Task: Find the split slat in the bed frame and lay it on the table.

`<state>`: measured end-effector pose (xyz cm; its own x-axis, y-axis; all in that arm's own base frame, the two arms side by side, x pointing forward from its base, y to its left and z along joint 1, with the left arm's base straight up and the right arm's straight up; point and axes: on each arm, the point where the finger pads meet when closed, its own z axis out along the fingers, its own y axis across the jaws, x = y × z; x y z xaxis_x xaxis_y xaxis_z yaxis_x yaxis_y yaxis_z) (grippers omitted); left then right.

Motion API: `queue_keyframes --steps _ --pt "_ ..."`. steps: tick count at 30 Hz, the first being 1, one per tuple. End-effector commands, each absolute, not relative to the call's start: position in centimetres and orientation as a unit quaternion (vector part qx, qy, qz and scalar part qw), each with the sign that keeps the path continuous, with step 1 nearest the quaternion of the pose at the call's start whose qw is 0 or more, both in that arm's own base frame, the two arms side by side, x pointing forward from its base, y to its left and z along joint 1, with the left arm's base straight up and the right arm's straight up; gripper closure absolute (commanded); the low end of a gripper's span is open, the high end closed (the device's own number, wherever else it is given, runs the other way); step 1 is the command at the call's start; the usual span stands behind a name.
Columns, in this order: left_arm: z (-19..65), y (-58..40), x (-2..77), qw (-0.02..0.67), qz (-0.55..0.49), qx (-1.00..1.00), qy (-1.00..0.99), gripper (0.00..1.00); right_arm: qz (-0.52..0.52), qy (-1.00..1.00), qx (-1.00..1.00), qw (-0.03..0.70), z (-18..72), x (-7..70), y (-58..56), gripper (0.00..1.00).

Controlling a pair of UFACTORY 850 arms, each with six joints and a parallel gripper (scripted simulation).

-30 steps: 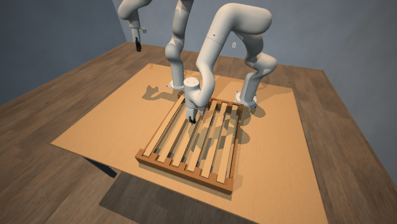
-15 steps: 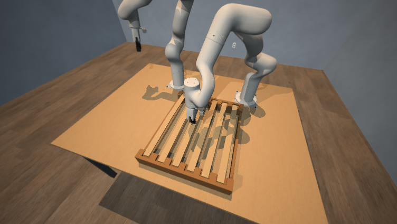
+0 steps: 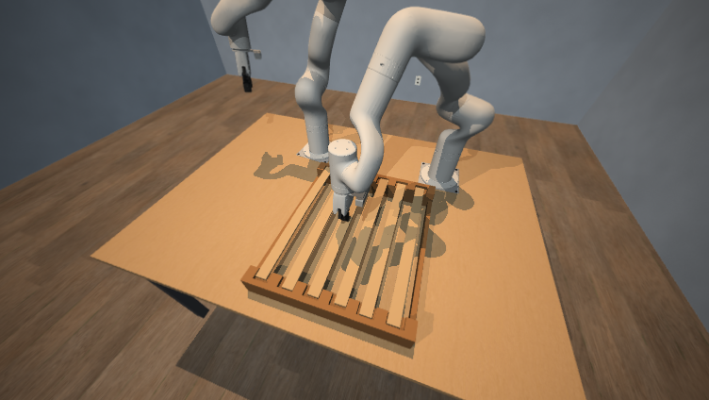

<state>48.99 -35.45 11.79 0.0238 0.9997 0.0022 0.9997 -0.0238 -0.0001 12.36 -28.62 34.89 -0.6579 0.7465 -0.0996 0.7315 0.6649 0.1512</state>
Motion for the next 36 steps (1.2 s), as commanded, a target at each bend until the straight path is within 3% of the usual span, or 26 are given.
queue_keyframes --steps 1,36 --pt "11.89 -35.51 49.07 0.000 -0.001 -0.715 -0.699 1.00 0.048 0.909 0.406 0.077 34.96 12.38 -28.68 0.00" --pt "11.49 -35.49 49.04 0.000 -0.001 -0.715 -0.699 1.00 0.048 0.909 0.406 0.077 34.96 12.38 -28.68 0.00"
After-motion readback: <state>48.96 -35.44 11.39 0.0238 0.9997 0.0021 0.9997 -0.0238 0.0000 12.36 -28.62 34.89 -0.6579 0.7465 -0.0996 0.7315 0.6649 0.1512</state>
